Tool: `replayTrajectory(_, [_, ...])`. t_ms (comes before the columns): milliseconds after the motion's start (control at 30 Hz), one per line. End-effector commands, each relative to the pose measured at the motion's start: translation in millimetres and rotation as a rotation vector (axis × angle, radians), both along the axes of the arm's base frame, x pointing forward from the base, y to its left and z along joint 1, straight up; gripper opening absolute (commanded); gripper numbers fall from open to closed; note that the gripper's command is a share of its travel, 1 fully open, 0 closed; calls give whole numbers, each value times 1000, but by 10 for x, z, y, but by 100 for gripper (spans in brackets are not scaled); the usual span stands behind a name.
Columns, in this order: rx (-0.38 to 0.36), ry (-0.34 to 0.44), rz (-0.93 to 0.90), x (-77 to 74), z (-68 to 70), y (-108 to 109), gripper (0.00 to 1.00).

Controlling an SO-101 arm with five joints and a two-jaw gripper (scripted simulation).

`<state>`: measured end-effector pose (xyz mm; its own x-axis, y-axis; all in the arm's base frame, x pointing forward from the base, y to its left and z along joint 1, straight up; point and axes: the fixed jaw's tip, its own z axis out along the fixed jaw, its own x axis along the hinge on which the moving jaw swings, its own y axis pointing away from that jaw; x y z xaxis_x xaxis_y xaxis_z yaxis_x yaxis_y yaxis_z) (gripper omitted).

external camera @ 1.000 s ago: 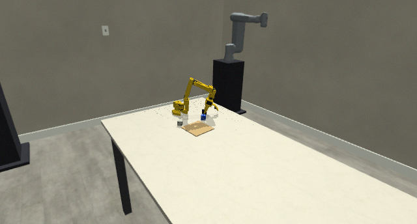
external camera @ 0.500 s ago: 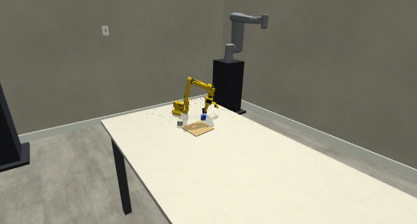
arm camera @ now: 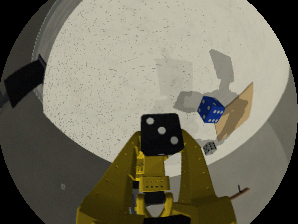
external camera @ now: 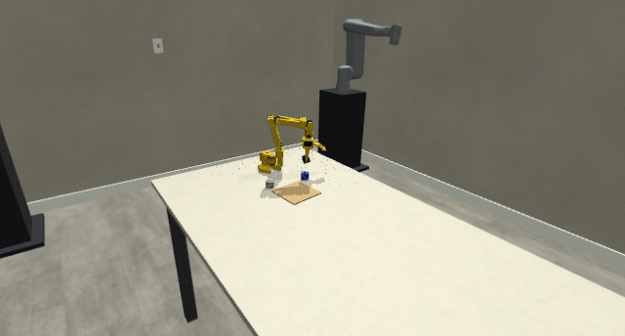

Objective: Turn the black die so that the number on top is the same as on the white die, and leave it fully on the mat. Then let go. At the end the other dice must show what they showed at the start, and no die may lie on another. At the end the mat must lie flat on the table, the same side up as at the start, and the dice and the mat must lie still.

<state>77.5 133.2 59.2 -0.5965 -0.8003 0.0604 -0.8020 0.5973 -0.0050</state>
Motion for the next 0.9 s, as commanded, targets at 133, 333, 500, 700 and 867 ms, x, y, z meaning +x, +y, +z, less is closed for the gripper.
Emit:
replayTrajectory(133, [112, -71, -1, 26, 158, 59, 0])
replayTrajectory(333, [112, -71, -1, 26, 158, 59, 0])
replayTrajectory(500, [112, -71, -1, 26, 158, 59, 0])
replayTrajectory(700, [112, -71, -1, 26, 158, 59, 0])
replayTrajectory(867, [115, -73, -4, 32, 159, 56, 0])
